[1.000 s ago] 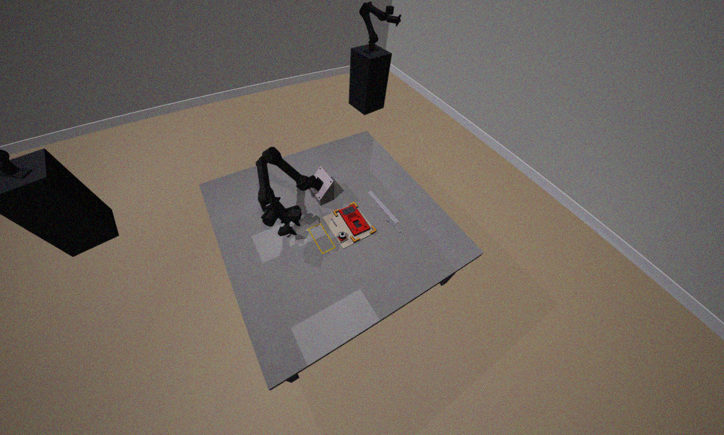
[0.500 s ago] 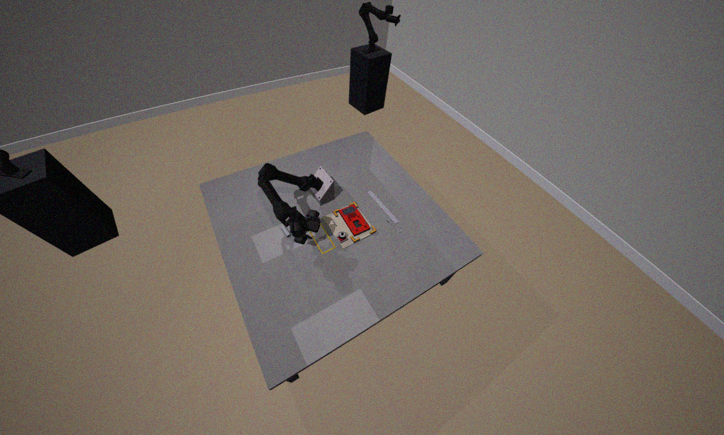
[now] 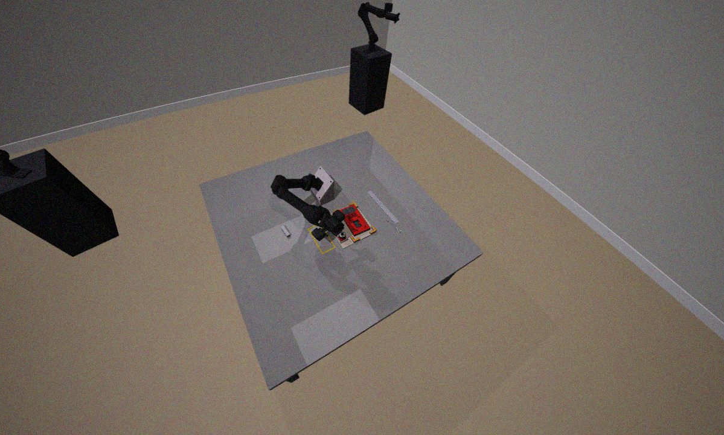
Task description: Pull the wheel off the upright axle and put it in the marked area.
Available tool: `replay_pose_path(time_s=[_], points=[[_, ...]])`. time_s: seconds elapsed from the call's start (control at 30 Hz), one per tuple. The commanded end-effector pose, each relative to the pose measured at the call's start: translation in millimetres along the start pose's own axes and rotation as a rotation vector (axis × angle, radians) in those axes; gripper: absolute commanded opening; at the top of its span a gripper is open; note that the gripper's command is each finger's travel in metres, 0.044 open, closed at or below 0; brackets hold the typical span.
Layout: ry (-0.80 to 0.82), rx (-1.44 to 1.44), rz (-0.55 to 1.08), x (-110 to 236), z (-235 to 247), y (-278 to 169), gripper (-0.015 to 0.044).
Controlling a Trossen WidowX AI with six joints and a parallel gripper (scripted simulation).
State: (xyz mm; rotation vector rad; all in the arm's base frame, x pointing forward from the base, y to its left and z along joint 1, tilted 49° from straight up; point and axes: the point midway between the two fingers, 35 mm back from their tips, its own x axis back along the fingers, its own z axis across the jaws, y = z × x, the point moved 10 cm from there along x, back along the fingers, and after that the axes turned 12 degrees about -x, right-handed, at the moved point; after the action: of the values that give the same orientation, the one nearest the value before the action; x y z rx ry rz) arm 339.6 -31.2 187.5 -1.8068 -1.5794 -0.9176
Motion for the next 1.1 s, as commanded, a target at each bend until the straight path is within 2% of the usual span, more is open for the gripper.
replay_pose_path(time_s=[0.0, 0.2, 0.7, 1.07], points=[[-0.084, -0.101, -0.001, 2.0, 38.2, 11.0, 0.0300], [-0.196, -0.232, -0.044, 2.9, 90.8, 17.9, 0.0300], [-0.199, -0.235, -0.046, 1.8, 85.0, 15.3, 0.0300], [-0.199, -0.236, -0.047, -50.5, 74.6, 18.0, 0.0300]])
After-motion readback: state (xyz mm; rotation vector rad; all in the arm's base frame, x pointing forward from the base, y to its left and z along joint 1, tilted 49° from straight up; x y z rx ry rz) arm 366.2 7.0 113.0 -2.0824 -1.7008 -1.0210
